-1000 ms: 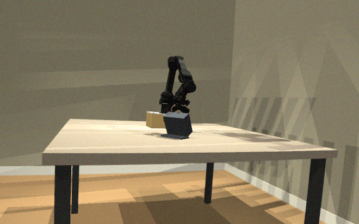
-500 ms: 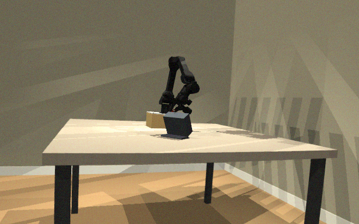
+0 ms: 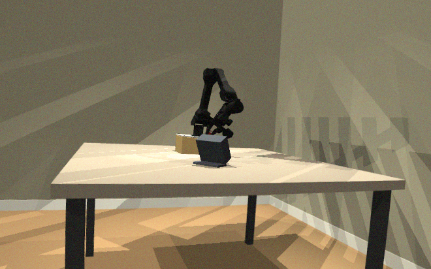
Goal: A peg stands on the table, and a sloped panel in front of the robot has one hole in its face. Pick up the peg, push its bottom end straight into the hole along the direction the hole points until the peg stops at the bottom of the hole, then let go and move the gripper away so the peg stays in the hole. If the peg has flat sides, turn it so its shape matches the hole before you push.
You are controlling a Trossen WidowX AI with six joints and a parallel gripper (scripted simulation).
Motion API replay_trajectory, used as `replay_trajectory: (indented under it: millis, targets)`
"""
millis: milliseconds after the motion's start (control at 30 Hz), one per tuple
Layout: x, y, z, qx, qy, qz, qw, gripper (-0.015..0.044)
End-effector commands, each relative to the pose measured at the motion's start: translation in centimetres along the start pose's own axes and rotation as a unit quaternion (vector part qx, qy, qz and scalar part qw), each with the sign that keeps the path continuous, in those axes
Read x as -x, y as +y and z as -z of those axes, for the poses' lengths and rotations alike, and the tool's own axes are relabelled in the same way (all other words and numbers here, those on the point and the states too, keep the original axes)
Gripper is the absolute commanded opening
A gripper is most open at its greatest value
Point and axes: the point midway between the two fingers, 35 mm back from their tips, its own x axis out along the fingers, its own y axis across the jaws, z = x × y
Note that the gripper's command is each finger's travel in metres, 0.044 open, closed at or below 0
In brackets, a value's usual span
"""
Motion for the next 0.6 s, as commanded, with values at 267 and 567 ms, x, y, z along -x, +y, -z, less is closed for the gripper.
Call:
replay_trajectory:
  millis: [267,567]
  targets:
    - [0.6,0.8,-0.3,-0.044,-0.02,0.015,0.999,0.0]
    - [1.1,1.4,-0.4,-0.078,-0.036,0.023,0.996,0.0]
